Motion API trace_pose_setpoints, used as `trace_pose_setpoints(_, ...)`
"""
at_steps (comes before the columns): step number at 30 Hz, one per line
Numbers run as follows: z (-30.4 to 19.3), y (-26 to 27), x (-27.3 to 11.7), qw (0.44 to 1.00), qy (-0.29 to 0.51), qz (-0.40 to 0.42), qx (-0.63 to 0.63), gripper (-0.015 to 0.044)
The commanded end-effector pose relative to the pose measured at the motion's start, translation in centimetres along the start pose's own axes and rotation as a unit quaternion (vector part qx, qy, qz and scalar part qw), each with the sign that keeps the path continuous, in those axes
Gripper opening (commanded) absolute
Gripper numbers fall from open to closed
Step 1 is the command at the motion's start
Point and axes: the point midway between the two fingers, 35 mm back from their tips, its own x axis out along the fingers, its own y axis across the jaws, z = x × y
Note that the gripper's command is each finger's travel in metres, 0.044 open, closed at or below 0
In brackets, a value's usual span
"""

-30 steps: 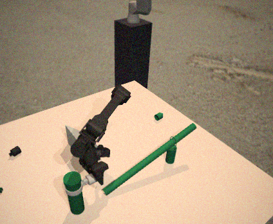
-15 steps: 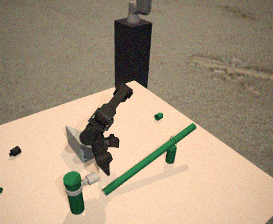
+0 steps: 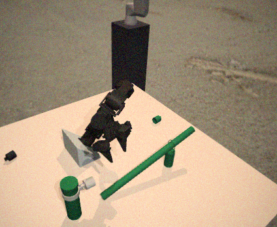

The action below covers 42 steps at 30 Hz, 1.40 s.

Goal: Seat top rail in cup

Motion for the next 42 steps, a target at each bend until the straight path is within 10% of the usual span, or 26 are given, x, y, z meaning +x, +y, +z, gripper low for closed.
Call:
trace_pose_setpoints(1, 1.8, 3.0, -2.2, 0.988, -0.007, 0.004, 0.156, 0.044)
trace_pose_setpoints(13, 1.6, 3.0, -1.4, 0.994, 0.009, 0.009, 0.11, 0.044)
trace_pose_setpoints(27, -1.7, 4.6, 7.9, 0.845, 0.143, 0.187, -0.48, 0.044)
trace_pose_setpoints(42, -1.8, 4.7, 8.2, 0.839, 0.144, 0.191, -0.489, 0.044)
